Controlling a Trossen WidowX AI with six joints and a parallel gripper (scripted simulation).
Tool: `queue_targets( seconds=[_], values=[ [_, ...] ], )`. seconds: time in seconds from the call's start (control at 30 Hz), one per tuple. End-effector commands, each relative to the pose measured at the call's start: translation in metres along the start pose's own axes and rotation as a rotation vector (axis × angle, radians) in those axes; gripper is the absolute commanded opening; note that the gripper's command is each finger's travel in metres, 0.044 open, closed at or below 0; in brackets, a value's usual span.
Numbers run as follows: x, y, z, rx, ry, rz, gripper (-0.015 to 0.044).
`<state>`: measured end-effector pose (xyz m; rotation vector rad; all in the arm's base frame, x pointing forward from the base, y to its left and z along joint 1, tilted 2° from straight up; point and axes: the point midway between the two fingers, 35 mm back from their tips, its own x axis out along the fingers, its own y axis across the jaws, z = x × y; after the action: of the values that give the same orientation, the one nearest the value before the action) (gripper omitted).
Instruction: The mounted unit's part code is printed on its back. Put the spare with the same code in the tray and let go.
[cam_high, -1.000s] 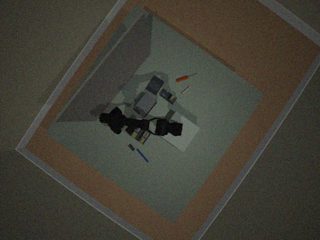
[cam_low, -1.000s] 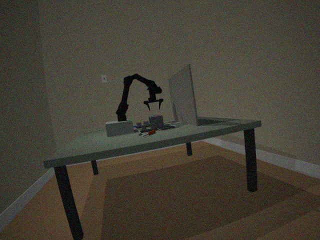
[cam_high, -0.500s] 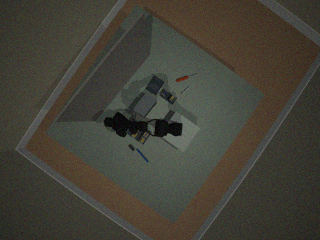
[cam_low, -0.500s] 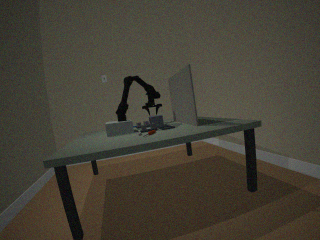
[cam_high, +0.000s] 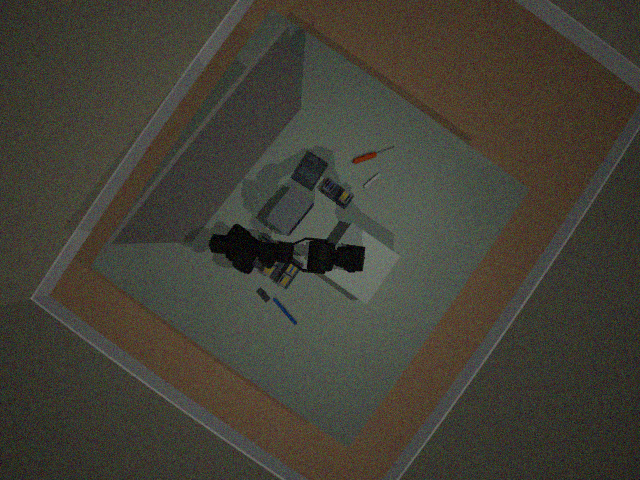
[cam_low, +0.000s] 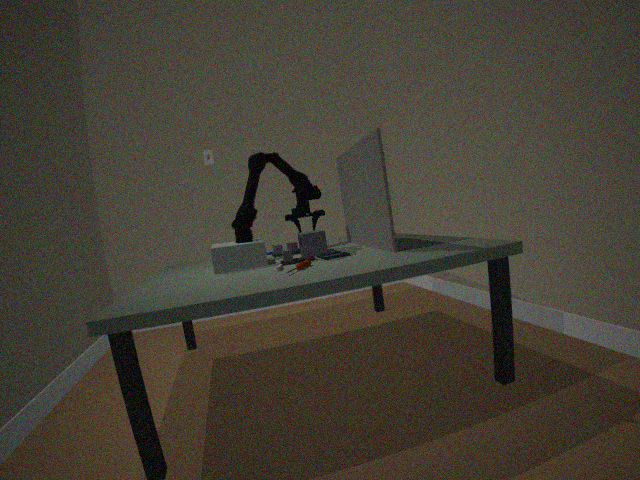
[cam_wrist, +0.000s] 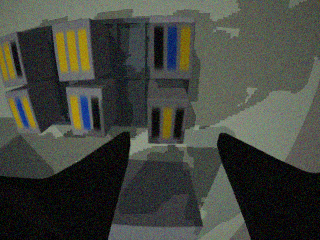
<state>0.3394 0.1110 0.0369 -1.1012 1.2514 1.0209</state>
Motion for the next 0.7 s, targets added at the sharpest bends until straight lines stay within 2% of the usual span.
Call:
queue_targets(
  seconds=[0.0, 0.67],
  values=[
    [0.008, 0.001, -0.001, -0.006, 0.006, 0.003, 0.0300],
    [0.041, 0.001, -0.001, -0.006, 0.006, 0.003, 0.0300]
  ],
)
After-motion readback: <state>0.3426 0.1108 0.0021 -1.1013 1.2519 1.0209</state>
